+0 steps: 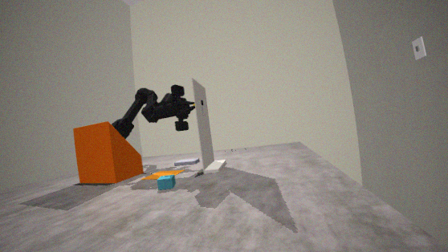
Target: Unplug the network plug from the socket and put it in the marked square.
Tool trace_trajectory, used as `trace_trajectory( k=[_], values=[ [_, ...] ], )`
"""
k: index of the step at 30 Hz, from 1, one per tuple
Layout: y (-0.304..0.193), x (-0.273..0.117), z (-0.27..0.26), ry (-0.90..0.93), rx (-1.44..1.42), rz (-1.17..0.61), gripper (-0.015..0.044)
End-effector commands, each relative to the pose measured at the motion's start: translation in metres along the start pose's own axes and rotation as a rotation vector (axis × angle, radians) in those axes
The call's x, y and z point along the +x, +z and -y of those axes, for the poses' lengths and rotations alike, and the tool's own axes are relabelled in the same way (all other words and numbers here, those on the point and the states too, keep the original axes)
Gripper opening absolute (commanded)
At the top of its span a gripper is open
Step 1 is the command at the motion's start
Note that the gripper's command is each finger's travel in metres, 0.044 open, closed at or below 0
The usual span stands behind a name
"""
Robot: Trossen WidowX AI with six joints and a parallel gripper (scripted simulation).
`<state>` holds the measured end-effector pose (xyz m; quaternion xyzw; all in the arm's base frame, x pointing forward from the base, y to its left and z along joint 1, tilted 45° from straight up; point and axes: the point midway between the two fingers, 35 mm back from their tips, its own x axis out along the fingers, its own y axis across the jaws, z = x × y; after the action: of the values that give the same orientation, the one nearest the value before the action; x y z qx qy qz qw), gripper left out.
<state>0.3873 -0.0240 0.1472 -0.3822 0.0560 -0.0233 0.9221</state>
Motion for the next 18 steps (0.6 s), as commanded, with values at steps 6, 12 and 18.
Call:
trace_trajectory(
  k=[6, 12, 18],
  values=[
    [-0.002, -0.008, 0.0, 0.001, 0.0, -0.001, 0.0],
    [-0.004, -0.012, 0.0, 0.001, 0.0, -0.001, 0.0],
    [-0.005, -0.015, 0.0, 0.001, 0.0, -0.001, 0.0]
  ],
)
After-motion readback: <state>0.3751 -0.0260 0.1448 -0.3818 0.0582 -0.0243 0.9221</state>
